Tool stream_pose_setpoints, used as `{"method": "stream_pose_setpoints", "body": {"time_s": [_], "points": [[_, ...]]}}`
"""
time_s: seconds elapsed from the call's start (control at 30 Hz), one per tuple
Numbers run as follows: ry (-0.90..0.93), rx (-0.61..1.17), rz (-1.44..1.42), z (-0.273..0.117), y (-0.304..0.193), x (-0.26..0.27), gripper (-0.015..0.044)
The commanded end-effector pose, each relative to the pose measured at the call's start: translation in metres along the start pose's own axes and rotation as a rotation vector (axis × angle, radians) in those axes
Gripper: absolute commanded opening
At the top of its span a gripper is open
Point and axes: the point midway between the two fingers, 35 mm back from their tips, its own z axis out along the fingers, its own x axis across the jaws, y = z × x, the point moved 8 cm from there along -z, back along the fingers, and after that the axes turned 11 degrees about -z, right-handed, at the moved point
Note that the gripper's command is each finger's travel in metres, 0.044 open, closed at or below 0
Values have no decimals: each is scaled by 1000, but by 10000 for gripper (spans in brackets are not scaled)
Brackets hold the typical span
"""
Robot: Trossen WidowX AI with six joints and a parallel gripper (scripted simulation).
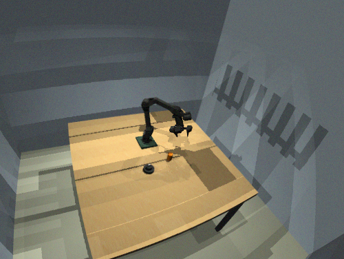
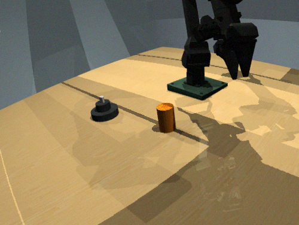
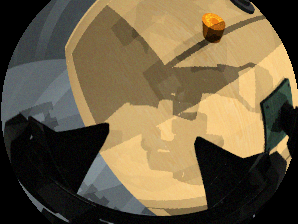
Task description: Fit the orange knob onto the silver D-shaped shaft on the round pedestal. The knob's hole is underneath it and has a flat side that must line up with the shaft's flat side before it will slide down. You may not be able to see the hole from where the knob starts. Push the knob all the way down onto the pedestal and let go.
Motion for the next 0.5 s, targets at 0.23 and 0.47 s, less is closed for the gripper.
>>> {"method": "stream_pose_setpoints", "body": {"time_s": [0.23,0.47], "points": [[-346,10,-100,-5,139,-21,440],[-398,56,-109,-11,168,-34,440]]}}
